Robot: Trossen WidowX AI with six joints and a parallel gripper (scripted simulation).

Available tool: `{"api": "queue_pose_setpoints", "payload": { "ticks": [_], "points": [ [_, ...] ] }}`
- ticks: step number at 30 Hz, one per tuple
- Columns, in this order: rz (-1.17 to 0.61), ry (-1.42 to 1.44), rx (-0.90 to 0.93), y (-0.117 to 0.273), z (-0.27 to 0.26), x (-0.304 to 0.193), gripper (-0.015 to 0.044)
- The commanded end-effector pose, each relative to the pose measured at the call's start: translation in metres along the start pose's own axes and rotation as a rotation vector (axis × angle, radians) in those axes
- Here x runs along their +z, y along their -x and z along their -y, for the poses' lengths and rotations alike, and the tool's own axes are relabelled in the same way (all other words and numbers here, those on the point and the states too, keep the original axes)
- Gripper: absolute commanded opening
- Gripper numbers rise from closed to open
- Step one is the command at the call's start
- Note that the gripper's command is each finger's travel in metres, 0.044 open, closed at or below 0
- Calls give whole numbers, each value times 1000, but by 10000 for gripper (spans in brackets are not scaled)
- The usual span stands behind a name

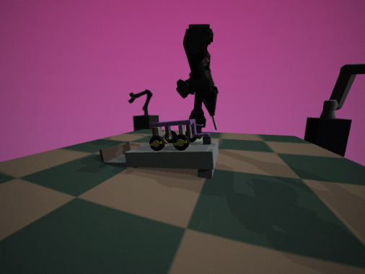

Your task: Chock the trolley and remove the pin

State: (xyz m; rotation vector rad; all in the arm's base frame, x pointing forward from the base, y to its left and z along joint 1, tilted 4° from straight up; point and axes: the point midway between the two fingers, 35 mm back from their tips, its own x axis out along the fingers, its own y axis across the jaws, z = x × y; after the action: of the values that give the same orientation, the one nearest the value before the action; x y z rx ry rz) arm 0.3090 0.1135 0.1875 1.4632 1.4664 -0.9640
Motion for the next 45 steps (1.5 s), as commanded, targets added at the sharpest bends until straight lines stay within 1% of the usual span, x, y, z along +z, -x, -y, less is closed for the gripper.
{"api": "queue_pose_setpoints", "payload": {
  "ticks": [1, 20, 25, 45],
  "points": [
    [0, -3, 5, 1, 11, -1, 0],
    [0, -5, 0, -2, 76, -2, 0],
    [0, -5, 0, -1, 79, -1, 0],
    [7, -4, -1, 9, 75, 71, 0]
  ]
}}
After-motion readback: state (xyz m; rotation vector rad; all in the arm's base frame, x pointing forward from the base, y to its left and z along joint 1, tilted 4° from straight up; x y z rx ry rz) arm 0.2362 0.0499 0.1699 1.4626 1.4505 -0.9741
